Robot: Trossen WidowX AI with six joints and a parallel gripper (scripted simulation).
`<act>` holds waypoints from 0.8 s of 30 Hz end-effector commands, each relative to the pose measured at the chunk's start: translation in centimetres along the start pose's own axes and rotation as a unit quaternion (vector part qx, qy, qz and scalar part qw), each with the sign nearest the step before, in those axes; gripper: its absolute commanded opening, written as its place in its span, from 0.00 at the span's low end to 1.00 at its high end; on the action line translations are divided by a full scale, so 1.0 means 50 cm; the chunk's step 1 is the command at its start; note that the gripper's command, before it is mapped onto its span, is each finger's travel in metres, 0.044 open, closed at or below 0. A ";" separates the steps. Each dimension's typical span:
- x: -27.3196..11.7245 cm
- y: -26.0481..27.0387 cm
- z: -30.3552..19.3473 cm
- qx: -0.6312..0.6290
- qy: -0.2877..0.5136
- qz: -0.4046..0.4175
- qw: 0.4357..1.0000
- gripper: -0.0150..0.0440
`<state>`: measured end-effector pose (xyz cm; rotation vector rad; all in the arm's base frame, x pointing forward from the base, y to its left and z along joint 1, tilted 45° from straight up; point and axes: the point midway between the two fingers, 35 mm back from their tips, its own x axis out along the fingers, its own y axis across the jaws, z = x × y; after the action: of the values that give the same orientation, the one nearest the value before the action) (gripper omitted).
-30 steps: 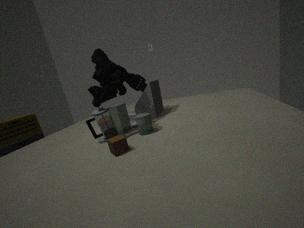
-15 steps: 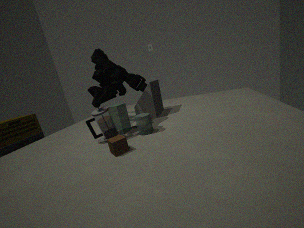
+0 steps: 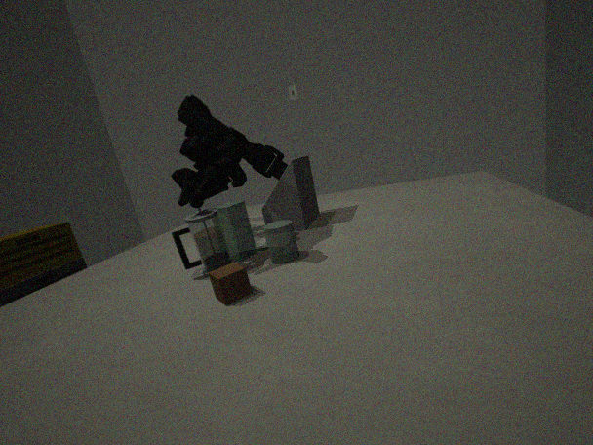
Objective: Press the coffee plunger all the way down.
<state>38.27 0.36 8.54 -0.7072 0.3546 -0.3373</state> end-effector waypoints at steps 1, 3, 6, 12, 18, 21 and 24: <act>0.000 0.001 0.000 0.000 -0.001 0.002 1.000 0.71; 0.000 0.001 0.000 0.000 -0.001 0.002 1.000 0.80; 0.000 0.001 0.000 0.000 -0.001 0.002 1.000 0.94; -0.008 0.001 0.008 0.000 0.000 0.002 1.000 1.00; -0.084 -0.006 0.066 0.000 0.006 0.003 1.000 1.00; -0.134 -0.017 0.092 -0.002 0.007 0.001 1.000 1.00; -0.146 -0.019 0.096 -0.002 0.007 0.001 1.000 1.00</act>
<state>34.77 4.88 13.11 -0.7096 0.3655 -0.3308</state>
